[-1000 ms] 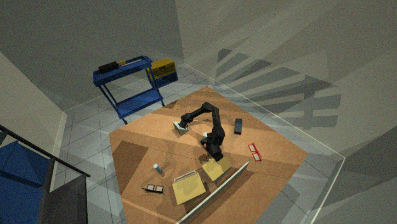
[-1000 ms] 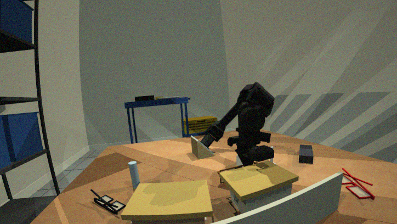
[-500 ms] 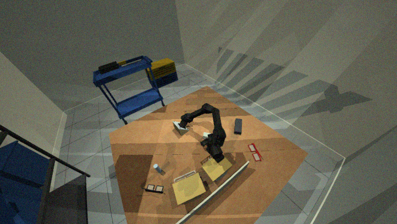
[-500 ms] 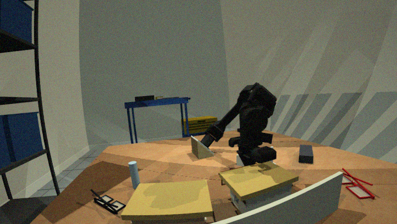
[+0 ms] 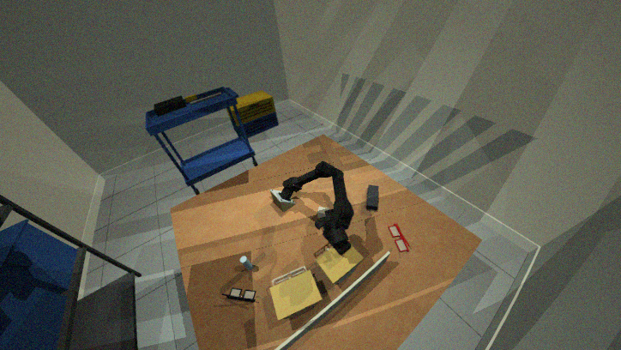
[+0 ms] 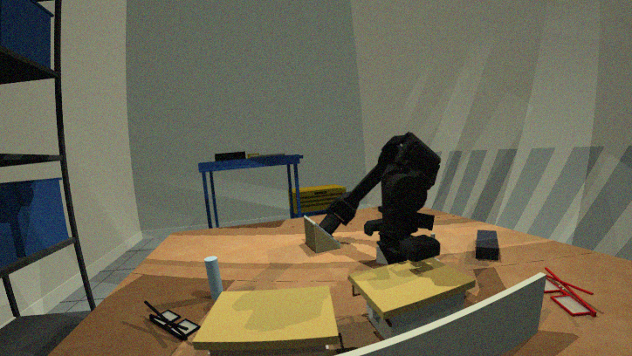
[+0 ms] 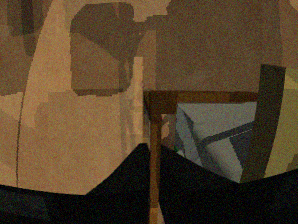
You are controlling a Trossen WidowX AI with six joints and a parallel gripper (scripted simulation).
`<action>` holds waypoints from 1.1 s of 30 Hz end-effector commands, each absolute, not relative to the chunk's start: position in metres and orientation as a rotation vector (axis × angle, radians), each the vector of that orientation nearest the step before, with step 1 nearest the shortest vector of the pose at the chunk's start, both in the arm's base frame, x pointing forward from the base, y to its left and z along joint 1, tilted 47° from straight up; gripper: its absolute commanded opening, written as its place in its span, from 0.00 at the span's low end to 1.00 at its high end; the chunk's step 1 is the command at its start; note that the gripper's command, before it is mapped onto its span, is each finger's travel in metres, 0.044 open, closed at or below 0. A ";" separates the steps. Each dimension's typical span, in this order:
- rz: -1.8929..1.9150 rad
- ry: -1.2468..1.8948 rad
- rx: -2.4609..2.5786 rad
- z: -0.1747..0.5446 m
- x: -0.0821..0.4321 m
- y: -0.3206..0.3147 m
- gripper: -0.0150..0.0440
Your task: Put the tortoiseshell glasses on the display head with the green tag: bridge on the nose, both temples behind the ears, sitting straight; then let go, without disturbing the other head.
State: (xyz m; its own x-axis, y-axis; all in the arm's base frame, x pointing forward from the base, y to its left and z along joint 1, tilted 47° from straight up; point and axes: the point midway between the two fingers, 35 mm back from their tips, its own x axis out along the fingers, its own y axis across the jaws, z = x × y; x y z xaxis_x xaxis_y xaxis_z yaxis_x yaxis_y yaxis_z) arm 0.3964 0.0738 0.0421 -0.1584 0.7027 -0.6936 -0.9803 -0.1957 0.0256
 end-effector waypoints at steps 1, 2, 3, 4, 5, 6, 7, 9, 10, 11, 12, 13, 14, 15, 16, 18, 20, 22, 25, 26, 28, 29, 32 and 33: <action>1.677 0.575 -0.650 0.041 0.396 0.076 0.25; 1.677 0.575 -0.650 0.041 0.396 0.076 0.25; 1.677 0.575 -0.650 0.041 0.396 0.076 0.25; 1.680 0.575 -0.657 0.041 0.396 0.075 0.30; 1.680 0.575 -0.657 0.041 0.396 0.075 0.34; 1.680 0.575 -0.657 0.041 0.396 0.075 0.39; 1.680 0.575 -0.657 0.041 0.396 0.075 0.43; 1.680 0.575 -0.657 0.041 0.396 0.075 0.44; 1.680 0.575 -0.657 0.041 0.396 0.075 0.44; 1.680 0.575 -0.657 0.041 0.396 0.075 0.44; 1.680 0.575 -0.657 0.041 0.396 0.075 0.44; 1.680 0.575 -0.657 0.041 0.396 0.075 0.44; 1.680 0.575 -0.657 0.041 0.396 0.075 0.44; 1.680 0.575 -0.657 0.041 0.396 0.075 0.44; 1.680 0.575 -0.657 0.042 0.397 0.074 0.44; 1.680 0.576 -0.657 0.049 0.398 0.067 0.44; 1.680 0.578 -0.655 0.059 0.400 0.057 0.44; 1.680 0.579 -0.654 0.065 0.401 0.051 0.44; 1.680 0.579 -0.654 0.065 0.401 0.051 0.44; 1.680 0.579 -0.654 0.065 0.400 0.051 0.44; 1.680 0.579 -0.654 0.067 0.394 0.048 0.44; 1.680 0.580 -0.654 0.067 0.390 0.046 0.44; 1.681 0.580 -0.653 0.070 0.372 0.040 0.44; 1.681 0.581 -0.653 0.071 0.368 0.039 0.44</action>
State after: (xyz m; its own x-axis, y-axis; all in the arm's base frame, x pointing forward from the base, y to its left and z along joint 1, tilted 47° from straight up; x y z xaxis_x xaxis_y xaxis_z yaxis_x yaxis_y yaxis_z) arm 0.3815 0.0464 0.0667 -0.1679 0.7059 -0.6881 -0.9802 -0.1941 0.0401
